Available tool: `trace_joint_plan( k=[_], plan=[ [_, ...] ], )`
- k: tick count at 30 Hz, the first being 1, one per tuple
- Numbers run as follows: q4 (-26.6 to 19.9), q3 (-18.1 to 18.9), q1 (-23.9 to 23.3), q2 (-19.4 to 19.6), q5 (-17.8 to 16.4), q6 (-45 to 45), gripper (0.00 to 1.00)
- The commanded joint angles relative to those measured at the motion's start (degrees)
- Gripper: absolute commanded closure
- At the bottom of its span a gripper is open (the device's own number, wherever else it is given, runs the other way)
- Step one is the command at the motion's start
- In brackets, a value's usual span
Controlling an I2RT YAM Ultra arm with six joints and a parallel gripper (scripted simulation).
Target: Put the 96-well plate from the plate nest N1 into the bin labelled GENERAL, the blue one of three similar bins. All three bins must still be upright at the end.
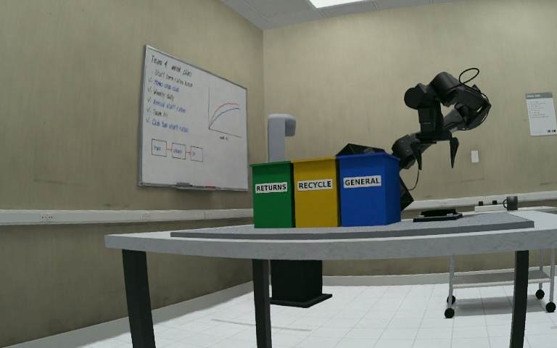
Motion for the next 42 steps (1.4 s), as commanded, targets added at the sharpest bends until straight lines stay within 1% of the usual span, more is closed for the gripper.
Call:
trace_joint_plan(
  k=[1, 3, 5, 7, 11, 22, 24, 25, 39, 41, 42],
  plan=[
    [-0.99, 1.26, -1.05, 0.41, -0.64, -0.43, 0.00],
    [-0.63, 0.59, 0.04, 0.69, -0.84, 0.05, 0.00],
    [1.35, -0.66, 1.34, -0.49, -0.93, 1.65, 0.00],
    [1.35, -0.66, 1.34, -0.49, -0.93, 1.65, 0.00],
    [5.29, -3.04, 3.94, -2.55, -0.93, 5.99, 0.00],
    [15.99, -6.67, 10.05, -5.32, -0.02, 17.52, 0.00],
    [15.99, -6.67, 10.05, -5.32, -0.02, 17.52, 0.00],
    [17.48, -7.15, 10.81, -5.81, 0.26, 19.22, 0.00],
    [30.71, -11.77, 18.39, -8.39, 2.34, 32.54, 0.00],
    [30.71, -11.77, 18.39, -8.39, 2.34, 32.54, 0.00],
    [32.04, -12.26, 19.09, -8.76, 2.77, 33.93, 0.00]
  ],
)
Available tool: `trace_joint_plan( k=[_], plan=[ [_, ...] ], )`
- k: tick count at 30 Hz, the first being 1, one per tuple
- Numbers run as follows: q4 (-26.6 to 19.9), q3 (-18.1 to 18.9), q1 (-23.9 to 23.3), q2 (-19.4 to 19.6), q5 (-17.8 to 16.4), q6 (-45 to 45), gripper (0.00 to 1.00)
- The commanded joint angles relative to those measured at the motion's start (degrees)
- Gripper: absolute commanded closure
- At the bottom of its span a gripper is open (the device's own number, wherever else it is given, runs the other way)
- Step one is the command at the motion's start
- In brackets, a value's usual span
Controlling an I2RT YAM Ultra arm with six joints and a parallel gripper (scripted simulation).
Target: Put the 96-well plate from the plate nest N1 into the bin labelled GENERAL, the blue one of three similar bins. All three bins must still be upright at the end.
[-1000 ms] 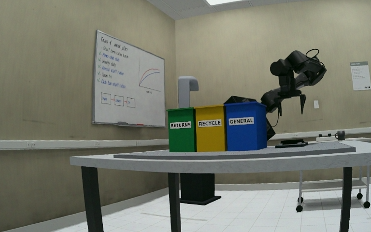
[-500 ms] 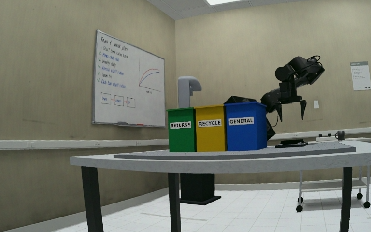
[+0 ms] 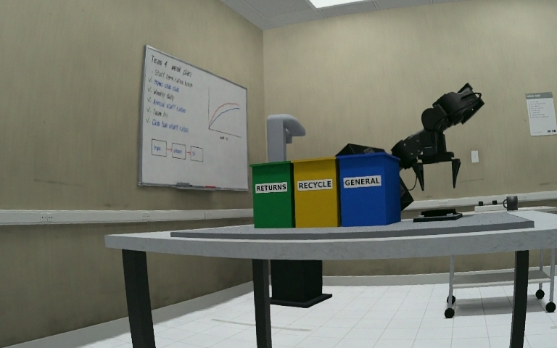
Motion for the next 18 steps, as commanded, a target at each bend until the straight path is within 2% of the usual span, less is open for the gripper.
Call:
trace_joint_plan(
  k=[1, 14, 18],
  plan=[
    [5.36, -1.38, 1.21, -1.93, 1.44, 4.37, 0.00],
    [16.43, -5.27, 7.81, -2.85, 4.54, 14.37, 0.00],
    [18.28, -5.93, 8.88, -2.97, 5.23, 15.97, 0.00]
  ],
)
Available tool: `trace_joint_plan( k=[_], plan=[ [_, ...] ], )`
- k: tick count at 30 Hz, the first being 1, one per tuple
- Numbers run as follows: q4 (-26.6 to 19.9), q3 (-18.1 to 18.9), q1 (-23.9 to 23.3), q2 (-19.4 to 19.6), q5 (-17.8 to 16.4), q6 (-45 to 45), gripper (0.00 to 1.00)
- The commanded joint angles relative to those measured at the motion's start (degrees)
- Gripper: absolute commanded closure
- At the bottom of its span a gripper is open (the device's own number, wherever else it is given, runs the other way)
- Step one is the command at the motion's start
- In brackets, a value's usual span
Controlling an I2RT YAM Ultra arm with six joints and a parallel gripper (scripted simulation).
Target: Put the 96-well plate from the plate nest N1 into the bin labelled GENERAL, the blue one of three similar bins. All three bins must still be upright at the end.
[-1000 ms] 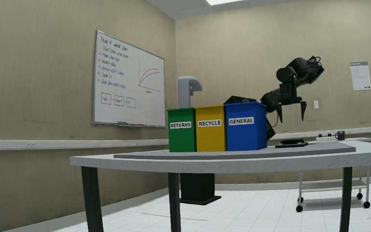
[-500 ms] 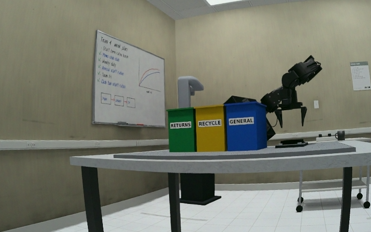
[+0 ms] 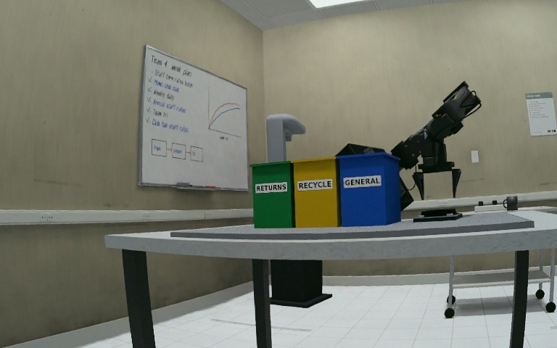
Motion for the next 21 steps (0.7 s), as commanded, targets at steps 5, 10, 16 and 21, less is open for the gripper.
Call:
trace_joint_plan(
  k=[5, 10, 16, 21],
  plan=[
    [7.87, -2.33, 3.07, -1.45, 2.84, 5.86, 0.00],
    [11.49, -3.58, 5.32, -0.38, 4.26, 8.71, 0.00],
    [14.42, -4.64, 7.11, 0.94, 5.52, 10.93, 0.00],
    [17.76, -5.62, 9.18, 1.63, 6.83, 13.22, 0.00]
  ],
)
